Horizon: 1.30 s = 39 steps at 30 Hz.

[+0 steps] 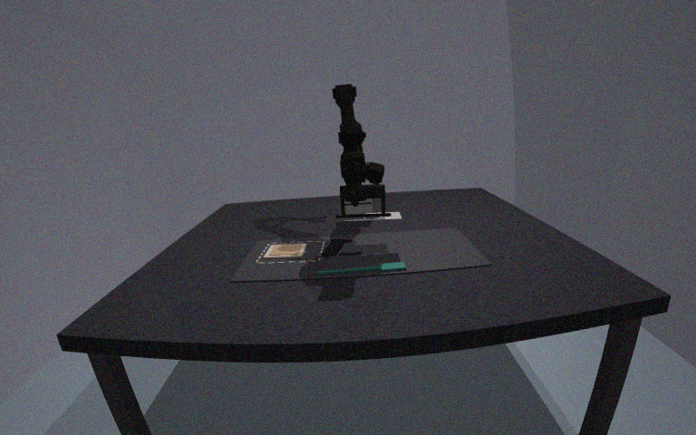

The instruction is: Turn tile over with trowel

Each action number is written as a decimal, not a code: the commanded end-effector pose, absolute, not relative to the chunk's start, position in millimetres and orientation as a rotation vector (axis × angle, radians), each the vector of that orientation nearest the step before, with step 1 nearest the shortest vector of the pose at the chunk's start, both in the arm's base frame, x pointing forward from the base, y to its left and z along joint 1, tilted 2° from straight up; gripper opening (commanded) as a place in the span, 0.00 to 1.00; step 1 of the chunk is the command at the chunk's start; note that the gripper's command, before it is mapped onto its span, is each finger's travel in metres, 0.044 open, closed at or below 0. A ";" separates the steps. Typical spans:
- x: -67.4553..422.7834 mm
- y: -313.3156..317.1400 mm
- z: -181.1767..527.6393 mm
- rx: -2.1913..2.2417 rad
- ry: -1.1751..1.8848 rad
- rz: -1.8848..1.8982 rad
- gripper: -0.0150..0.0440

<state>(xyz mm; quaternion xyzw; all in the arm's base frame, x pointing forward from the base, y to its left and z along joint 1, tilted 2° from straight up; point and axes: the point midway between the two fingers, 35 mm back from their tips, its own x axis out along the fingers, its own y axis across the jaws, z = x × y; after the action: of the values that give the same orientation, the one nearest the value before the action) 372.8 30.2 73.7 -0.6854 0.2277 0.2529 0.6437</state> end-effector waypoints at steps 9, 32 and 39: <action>383.1 71.5 63.7 -1.652 0.377 0.796 0.25; 380.2 195.8 33.1 -1.789 -0.209 1.368 0.25; 371.0 230.2 25.0 -1.785 -0.424 1.496 0.25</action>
<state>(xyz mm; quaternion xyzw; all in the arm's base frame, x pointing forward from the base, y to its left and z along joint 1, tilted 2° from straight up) 372.7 213.5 23.2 -0.7049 -0.1237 0.5750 0.3966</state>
